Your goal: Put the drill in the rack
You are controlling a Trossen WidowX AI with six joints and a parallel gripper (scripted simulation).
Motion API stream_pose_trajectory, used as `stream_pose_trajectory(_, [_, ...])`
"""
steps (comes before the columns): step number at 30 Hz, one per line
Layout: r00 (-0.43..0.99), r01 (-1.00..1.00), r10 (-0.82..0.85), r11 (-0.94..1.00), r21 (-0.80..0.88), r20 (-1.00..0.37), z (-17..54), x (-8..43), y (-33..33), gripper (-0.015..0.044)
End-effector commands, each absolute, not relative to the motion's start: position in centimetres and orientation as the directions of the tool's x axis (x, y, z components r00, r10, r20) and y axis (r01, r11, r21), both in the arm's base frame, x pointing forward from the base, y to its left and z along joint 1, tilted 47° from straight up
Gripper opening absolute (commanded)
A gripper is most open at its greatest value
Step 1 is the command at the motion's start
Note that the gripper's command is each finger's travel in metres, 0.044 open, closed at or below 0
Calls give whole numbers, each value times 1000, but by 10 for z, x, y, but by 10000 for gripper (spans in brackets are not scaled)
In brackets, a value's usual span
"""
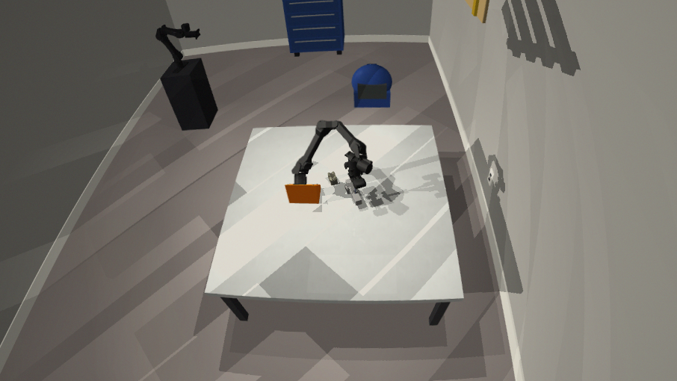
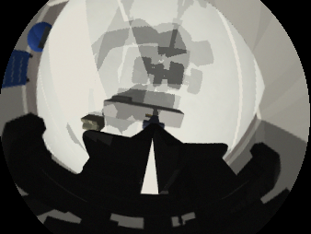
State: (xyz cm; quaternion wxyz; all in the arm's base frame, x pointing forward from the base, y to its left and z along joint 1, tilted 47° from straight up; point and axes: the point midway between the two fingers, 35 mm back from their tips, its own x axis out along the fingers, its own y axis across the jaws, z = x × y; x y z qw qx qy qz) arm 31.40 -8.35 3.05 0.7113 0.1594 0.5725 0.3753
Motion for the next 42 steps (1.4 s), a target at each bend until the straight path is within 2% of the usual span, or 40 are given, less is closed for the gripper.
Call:
stream_pose_trajectory(1, [40, -348, 722, 658, 668, -690, 21, 311, -76, 0])
stream_pose_trajectory(42, [40, -348, 723, 658, 668, -690, 10, 307, -68, 0])
